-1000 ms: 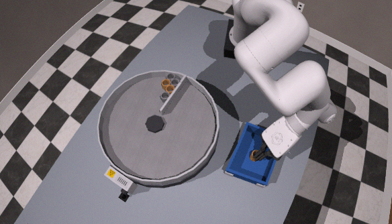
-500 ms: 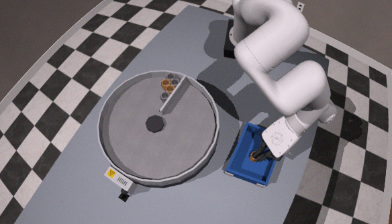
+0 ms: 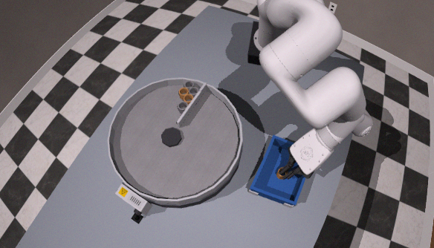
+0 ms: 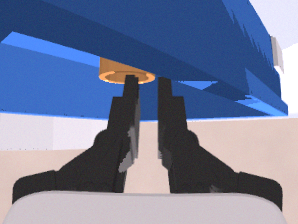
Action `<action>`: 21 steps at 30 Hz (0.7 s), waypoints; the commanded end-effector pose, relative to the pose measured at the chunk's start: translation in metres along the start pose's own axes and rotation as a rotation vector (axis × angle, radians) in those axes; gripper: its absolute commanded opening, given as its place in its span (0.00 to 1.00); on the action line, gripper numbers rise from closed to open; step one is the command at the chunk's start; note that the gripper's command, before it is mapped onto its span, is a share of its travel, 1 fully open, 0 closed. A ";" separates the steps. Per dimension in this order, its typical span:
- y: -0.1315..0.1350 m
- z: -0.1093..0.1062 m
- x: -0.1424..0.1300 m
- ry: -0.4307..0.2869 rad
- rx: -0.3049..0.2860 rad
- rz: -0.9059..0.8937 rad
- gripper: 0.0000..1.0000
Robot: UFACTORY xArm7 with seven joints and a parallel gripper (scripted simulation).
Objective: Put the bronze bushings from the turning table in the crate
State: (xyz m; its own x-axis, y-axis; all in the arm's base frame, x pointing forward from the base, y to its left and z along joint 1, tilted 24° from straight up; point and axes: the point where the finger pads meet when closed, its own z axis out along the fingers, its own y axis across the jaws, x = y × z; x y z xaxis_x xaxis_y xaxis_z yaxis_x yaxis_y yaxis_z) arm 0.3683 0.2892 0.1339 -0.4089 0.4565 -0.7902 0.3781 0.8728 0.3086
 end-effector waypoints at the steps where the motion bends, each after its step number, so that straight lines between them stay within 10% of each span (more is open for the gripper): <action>1: 0.001 -0.001 0.000 0.000 -0.002 0.001 0.12; 21: 0.001 -0.034 -0.029 0.000 -0.002 0.001 0.12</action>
State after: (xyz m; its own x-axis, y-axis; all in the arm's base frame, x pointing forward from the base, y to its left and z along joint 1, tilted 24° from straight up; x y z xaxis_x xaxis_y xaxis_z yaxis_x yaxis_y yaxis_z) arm 0.3585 0.2851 0.1580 -0.4075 0.4562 -0.7911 0.3773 0.8730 0.3090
